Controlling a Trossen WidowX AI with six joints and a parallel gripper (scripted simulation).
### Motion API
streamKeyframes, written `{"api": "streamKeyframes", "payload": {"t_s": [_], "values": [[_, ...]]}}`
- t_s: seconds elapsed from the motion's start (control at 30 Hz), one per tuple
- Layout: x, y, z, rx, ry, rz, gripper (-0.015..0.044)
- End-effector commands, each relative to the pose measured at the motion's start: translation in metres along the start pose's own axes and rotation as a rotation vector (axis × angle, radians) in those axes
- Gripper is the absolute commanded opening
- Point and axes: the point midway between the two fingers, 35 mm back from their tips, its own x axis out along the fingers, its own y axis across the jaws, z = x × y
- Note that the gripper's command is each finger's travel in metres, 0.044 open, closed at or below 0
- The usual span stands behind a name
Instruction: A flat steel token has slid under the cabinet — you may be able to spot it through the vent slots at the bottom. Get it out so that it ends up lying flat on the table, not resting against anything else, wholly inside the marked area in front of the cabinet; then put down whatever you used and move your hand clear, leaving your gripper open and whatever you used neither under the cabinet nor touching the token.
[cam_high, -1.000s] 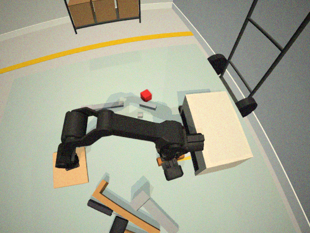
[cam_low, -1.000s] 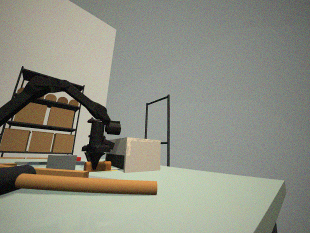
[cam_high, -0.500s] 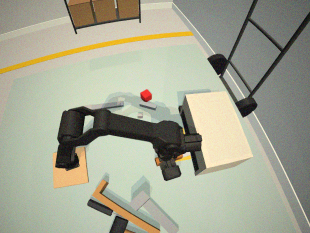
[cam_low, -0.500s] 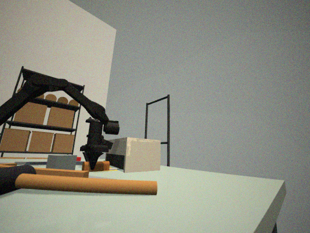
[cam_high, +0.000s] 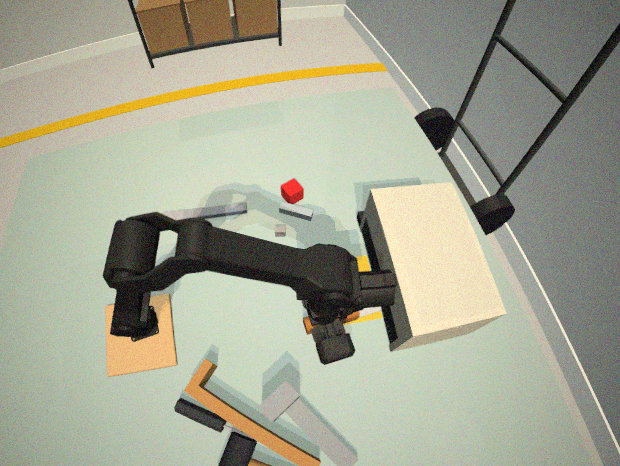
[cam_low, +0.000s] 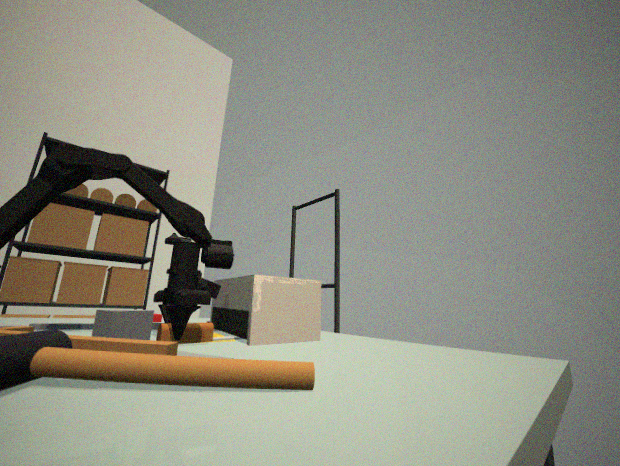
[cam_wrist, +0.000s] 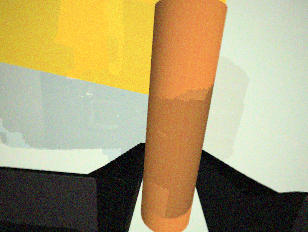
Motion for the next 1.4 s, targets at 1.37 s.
{"api": "streamKeyframes", "payload": {"t_s": [1.37], "values": [[0.001,-0.001,-0.046,-0.007,0.003,0.004,0.0]]}}
